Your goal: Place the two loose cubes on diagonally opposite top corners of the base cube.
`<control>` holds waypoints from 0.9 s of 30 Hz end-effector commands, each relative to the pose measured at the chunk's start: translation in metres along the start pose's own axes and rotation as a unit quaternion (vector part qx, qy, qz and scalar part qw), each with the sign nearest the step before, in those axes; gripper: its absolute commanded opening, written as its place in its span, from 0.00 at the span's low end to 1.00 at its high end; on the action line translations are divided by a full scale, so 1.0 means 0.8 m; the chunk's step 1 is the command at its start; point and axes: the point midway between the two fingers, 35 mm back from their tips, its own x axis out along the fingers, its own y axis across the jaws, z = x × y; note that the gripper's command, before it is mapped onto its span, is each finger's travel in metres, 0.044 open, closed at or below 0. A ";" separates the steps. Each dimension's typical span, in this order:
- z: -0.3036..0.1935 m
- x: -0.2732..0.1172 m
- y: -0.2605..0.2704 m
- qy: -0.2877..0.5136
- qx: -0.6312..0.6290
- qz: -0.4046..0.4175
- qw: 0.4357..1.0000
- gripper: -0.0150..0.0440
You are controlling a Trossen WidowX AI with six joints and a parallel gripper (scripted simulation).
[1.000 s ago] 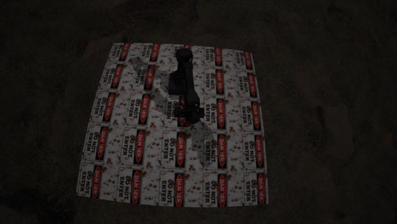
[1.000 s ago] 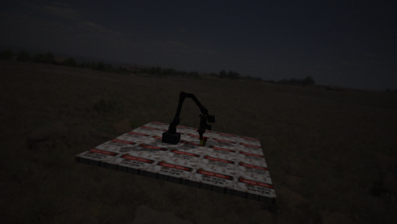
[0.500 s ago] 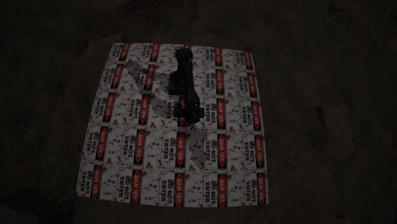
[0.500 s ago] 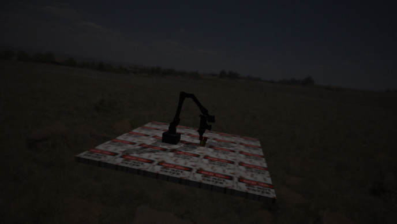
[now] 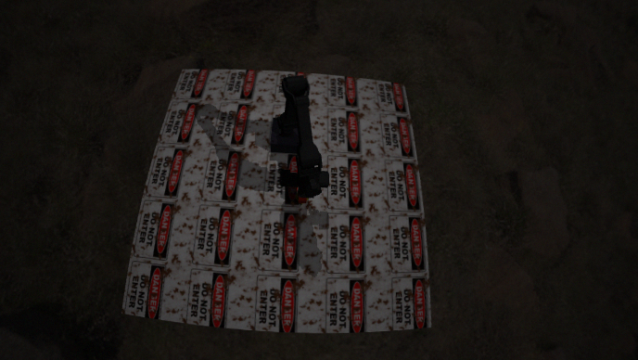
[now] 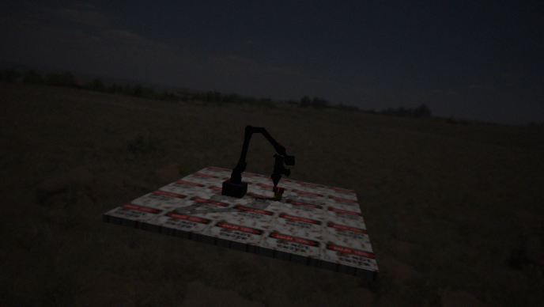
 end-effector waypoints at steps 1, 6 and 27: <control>0.001 -0.010 0.000 -0.004 -0.001 0.001 1.000 0.60; 0.001 -0.020 0.001 -0.004 -0.001 0.001 1.000 0.60; 0.001 -0.057 0.001 -0.004 -0.001 0.001 1.000 0.60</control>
